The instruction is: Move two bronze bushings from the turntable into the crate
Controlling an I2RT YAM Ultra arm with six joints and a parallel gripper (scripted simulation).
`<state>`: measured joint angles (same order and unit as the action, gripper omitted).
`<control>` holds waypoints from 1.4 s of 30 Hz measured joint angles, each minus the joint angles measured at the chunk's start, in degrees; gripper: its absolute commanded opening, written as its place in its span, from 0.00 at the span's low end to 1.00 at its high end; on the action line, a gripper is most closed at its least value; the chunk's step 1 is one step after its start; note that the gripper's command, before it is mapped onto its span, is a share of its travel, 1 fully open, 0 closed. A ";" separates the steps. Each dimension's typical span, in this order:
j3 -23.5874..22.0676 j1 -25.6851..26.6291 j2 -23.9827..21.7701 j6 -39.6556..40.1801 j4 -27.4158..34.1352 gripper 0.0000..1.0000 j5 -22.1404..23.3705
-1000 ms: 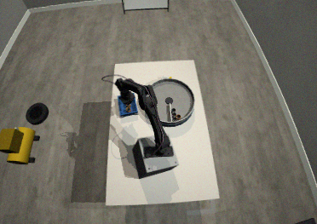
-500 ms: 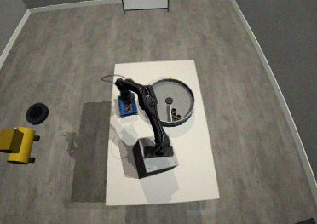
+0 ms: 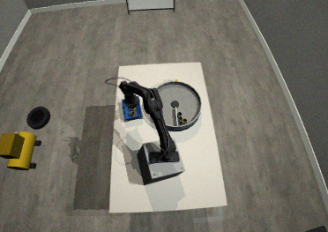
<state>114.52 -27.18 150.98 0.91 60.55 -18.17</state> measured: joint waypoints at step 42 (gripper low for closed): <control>5.60 -1.73 -2.54 -1.42 7.19 1.00 0.26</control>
<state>120.11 -28.91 148.44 -0.51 67.75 -17.91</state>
